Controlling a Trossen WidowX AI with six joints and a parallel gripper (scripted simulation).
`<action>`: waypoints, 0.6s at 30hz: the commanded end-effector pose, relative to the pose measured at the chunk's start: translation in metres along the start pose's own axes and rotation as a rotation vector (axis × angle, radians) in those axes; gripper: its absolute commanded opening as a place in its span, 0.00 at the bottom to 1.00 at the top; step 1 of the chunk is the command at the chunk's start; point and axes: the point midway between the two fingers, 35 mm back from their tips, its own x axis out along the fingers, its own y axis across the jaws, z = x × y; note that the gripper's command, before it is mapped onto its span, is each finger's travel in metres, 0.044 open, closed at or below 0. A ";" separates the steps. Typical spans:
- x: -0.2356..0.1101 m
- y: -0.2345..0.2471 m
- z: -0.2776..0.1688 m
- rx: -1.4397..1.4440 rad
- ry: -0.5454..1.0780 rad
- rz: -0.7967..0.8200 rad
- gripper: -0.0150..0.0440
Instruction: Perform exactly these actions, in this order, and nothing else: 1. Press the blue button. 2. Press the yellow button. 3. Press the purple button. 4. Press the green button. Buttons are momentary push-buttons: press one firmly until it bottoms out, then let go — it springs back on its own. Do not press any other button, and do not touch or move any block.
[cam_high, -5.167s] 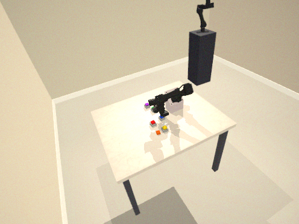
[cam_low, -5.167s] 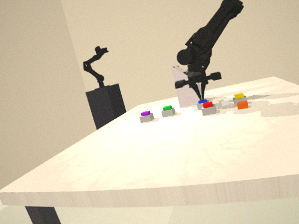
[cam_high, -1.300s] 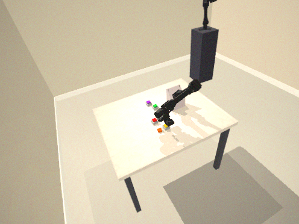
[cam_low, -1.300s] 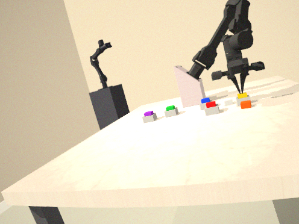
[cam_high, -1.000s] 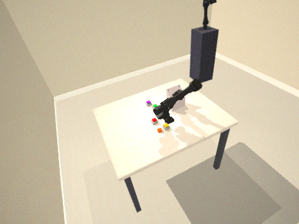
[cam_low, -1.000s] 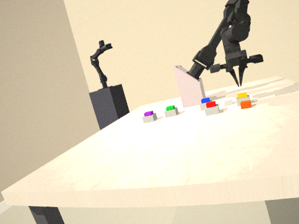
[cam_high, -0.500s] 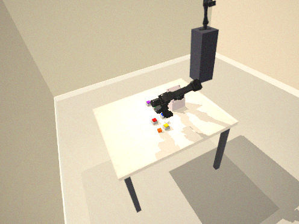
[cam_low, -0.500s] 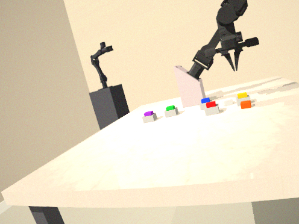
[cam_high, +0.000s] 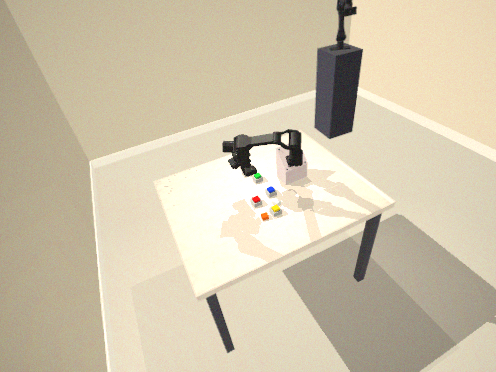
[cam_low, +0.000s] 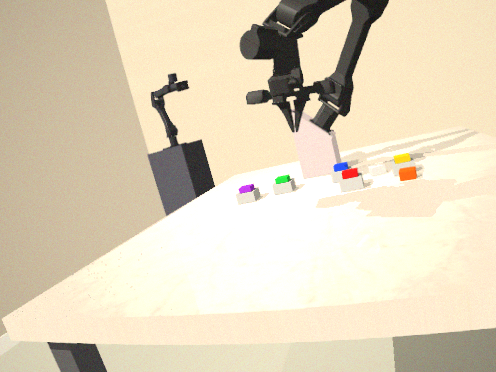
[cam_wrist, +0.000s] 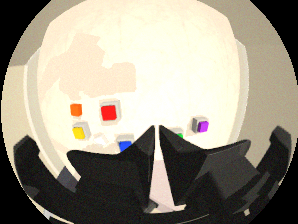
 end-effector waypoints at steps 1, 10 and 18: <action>0.007 -0.068 -0.014 0.006 0.017 0.013 0.29; 0.036 -0.172 -0.073 -0.003 0.023 0.100 0.29; 0.053 -0.178 -0.078 -0.004 0.021 0.109 0.29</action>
